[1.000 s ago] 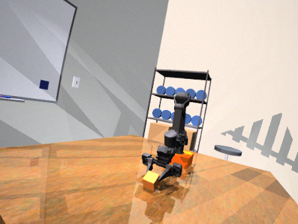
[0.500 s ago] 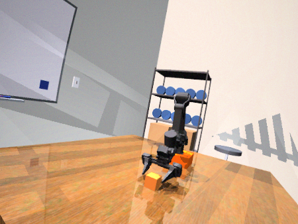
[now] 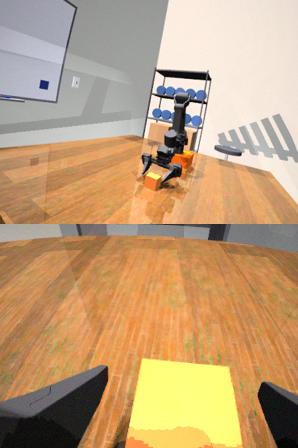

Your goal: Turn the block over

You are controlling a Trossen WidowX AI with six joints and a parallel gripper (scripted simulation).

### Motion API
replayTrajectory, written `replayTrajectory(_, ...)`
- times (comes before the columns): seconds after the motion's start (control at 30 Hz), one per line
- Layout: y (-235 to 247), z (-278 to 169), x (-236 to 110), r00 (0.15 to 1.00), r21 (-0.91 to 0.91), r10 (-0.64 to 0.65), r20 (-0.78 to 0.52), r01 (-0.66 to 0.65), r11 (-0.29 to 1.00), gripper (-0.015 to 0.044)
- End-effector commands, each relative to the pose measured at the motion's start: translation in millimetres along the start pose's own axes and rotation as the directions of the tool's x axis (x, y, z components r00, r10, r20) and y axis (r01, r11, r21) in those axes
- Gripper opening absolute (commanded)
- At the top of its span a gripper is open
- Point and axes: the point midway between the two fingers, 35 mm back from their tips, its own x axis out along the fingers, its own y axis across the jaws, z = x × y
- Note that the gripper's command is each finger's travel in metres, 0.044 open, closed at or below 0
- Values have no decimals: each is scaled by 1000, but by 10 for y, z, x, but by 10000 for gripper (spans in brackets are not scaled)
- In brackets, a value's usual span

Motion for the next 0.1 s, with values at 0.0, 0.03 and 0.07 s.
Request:
replayTrajectory(0.0, -5, 3, -1, 1000, -5, -4, 1, 4, 1000, 440)
replayTrajectory(0.03, -5, 3, -1, 1000, -5, -4, 1, 4, 1000, 440)
replayTrajectory(0.07, -5, 3, -1, 1000, -5, -4, 1, 4, 1000, 440)
